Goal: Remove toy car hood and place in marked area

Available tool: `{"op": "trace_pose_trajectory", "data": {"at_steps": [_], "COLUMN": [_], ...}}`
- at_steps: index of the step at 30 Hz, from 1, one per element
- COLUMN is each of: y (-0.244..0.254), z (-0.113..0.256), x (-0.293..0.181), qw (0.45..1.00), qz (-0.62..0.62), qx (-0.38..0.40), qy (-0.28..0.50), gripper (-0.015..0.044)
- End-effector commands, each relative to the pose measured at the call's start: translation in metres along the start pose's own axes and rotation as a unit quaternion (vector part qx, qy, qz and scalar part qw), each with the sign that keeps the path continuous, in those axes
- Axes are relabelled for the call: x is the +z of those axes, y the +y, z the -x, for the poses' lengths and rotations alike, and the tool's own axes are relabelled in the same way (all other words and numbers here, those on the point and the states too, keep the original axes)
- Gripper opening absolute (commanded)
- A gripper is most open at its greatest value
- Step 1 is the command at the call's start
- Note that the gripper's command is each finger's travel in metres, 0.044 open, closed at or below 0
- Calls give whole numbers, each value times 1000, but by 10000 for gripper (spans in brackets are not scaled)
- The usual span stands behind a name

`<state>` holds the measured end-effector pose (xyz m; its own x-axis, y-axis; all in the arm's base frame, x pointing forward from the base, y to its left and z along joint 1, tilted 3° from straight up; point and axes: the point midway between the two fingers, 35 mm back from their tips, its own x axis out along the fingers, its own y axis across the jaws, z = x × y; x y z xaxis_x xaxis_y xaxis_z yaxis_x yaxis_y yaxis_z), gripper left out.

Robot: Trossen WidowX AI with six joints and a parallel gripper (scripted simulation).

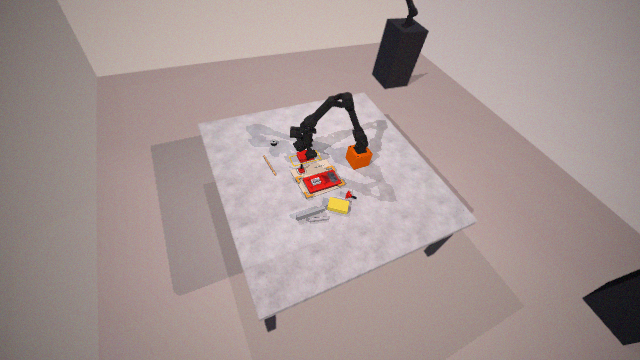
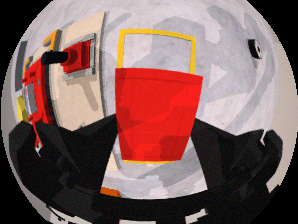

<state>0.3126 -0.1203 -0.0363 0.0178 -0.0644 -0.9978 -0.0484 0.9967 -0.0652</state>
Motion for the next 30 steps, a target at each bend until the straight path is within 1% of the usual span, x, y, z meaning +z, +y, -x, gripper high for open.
{"op": "trace_pose_trajectory", "data": {"at_steps": [1,13,28,30], "y": [0,0,0,0], "z": [-2,-8,-6,0], "x": [0,0,0,1], "qw": [1000,1000,1000,1000], "qz": [2,2,0,0], "qx": [1,1,0,0], "qy": [-1,-1,0,0], "gripper": [0,0,394,440]}}
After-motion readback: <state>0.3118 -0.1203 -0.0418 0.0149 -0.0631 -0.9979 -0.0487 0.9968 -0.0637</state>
